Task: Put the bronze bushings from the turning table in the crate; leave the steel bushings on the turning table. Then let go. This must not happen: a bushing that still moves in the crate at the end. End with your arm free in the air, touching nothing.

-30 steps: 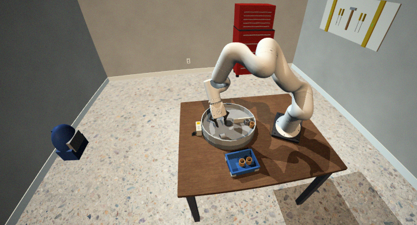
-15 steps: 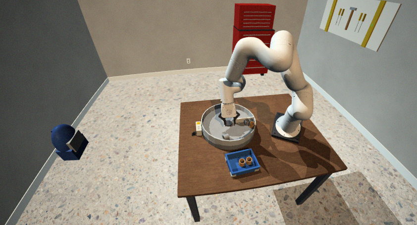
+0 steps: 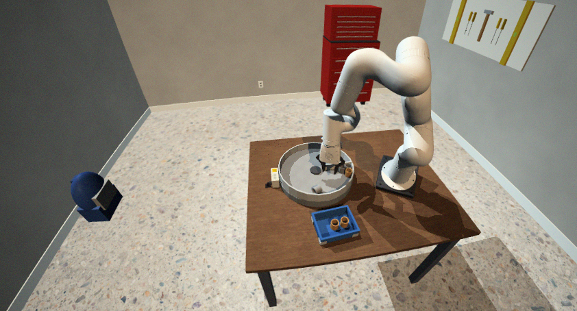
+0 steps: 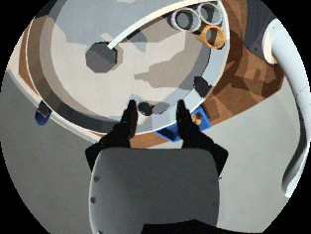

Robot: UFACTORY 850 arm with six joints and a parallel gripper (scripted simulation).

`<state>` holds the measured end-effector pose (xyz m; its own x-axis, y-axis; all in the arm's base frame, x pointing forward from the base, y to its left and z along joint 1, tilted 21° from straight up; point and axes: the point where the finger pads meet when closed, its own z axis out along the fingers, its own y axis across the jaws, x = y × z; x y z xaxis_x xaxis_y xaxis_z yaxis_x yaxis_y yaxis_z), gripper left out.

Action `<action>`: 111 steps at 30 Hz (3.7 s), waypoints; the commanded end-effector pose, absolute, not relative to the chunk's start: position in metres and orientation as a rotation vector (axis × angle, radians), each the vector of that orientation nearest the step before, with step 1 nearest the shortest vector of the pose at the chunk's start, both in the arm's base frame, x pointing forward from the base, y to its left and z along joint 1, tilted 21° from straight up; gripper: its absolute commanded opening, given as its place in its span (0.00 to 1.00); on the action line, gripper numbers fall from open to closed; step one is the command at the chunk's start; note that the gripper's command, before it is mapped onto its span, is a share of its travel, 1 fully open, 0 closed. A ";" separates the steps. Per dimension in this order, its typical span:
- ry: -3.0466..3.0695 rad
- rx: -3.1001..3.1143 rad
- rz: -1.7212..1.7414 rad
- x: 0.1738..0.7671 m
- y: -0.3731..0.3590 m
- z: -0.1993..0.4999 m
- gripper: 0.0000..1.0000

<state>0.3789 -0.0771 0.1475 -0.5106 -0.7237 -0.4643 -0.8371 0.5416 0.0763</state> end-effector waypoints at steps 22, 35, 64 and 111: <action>2.650 -1.003 0.294 0.342 -0.068 0.129 0.62; 2.650 -1.003 0.294 0.352 -0.054 0.087 0.62; 2.650 -1.003 0.294 0.352 -0.053 0.085 0.62; 2.650 -1.003 0.294 0.352 -0.053 0.085 0.00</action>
